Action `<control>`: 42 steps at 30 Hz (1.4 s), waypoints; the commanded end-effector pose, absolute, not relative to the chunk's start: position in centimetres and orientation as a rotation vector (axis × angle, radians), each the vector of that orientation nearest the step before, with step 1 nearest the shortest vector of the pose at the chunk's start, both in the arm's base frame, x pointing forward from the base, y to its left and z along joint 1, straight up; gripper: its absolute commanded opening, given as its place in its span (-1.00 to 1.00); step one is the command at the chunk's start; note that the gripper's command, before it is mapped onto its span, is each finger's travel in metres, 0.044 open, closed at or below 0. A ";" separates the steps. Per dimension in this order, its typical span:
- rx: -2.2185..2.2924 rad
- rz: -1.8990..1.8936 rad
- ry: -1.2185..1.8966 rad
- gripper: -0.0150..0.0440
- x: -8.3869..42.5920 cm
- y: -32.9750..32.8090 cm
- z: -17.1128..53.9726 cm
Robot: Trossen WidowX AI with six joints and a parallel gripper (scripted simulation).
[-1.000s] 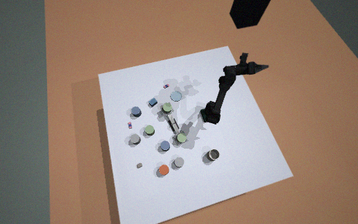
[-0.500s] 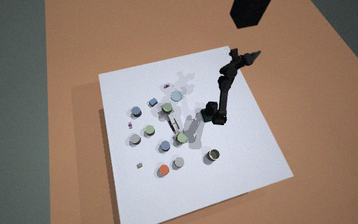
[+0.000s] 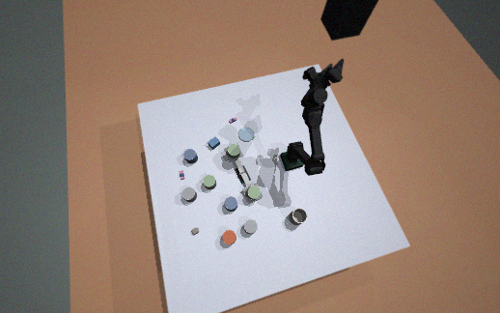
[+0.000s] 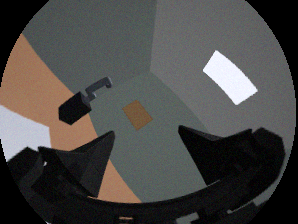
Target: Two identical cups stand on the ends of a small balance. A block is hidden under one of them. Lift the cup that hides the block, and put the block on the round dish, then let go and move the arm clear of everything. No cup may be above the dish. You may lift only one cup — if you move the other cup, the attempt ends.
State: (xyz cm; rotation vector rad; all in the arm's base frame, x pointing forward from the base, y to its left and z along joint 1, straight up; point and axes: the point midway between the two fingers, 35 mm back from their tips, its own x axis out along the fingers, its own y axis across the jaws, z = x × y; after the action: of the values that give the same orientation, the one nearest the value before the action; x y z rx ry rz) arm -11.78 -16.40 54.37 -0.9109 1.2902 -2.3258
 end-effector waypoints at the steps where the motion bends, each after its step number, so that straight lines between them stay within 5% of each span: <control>1: -0.937 -2.226 1.226 1.00 -10.4 -18.0 53.4; 22: -0.937 -1.568 0.870 1.00 1.2 -24.1 46.2; 42: -0.736 -0.937 0.663 1.00 13.0 -21.6 37.8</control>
State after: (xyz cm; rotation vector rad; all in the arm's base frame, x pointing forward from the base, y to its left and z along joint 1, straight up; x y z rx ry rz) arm 11.73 -22.34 38.99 -0.7727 0.6790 -1.0128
